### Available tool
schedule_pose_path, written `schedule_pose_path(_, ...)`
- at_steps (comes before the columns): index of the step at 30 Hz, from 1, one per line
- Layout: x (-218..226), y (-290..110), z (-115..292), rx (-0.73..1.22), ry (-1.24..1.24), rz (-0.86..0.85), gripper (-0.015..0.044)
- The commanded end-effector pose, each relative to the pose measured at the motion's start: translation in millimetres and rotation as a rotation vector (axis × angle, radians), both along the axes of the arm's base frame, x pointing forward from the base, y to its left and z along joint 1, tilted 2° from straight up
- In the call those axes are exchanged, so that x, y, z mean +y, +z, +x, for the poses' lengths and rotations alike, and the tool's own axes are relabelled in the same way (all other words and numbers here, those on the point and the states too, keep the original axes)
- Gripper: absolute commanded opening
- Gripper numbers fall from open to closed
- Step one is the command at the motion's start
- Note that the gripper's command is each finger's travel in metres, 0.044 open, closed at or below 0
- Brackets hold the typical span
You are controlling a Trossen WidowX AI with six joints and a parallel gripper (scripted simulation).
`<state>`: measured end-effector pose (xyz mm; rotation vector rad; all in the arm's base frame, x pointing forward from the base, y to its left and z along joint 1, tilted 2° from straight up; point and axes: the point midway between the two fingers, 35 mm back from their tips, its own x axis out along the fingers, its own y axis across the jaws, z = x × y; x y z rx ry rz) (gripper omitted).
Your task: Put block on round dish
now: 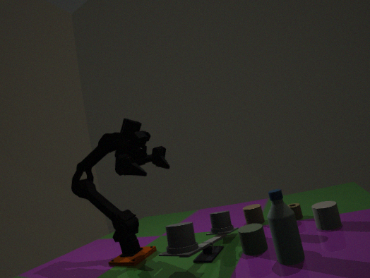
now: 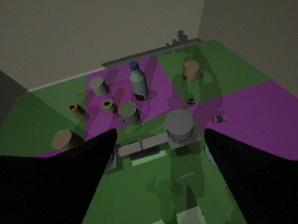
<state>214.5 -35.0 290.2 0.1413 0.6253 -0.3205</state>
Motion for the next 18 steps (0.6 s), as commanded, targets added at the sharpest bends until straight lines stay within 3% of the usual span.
schedule_pose_path(1, 17, -20, -4, 0.073, 0.105, -0.008, 0.0440)
schedule_pose_path(7, 40, -46, -13, 0.172, 0.257, -0.021, 0.0440)
schedule_pose_path(18, 52, -48, 3, 0.271, 0.393, -0.107, 0.0440)
